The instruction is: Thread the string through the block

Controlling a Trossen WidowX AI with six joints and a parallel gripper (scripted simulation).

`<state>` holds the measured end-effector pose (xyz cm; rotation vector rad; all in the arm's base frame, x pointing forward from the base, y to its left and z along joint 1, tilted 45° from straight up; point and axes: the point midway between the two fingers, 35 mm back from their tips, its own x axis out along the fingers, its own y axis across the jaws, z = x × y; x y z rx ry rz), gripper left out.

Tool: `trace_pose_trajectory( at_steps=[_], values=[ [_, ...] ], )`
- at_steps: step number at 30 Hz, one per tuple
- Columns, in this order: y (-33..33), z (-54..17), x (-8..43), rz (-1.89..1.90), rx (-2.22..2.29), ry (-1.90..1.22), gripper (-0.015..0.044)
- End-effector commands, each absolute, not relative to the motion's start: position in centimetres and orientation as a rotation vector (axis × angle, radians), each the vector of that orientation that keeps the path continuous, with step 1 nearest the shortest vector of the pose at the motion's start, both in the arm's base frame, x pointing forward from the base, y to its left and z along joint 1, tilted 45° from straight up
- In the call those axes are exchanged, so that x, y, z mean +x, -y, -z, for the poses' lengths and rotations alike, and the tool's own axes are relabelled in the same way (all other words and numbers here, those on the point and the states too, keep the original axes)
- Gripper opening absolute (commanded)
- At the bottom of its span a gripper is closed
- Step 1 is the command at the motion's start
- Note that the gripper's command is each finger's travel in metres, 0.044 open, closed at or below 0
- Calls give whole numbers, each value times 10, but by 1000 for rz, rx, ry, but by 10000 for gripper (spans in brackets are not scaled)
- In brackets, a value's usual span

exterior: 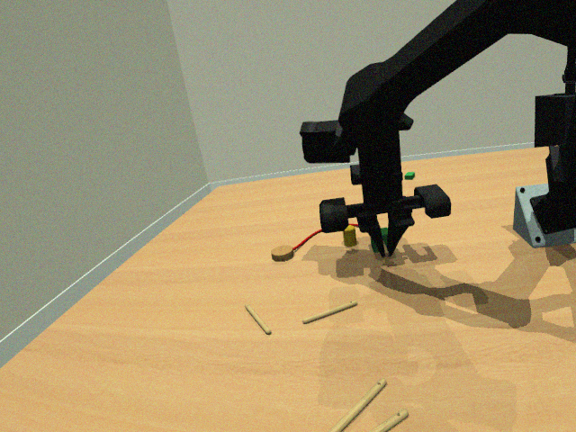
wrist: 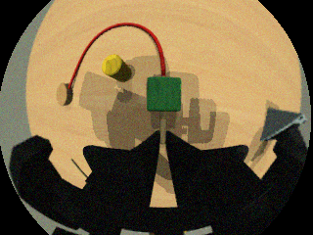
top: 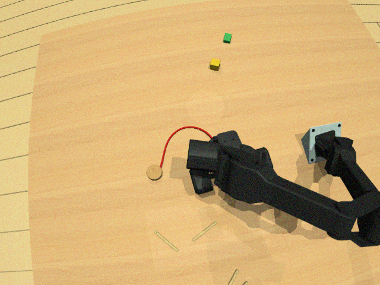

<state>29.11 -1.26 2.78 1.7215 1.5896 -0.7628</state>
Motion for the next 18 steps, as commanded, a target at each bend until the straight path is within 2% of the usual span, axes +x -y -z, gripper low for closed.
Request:
trace_pose_trajectory(
  at_steps=[1,18],
  values=[
    [8,-32,290,764,1726,-1590,0],
    [-4,-46,292,768,1717,-1604,0]
  ],
)
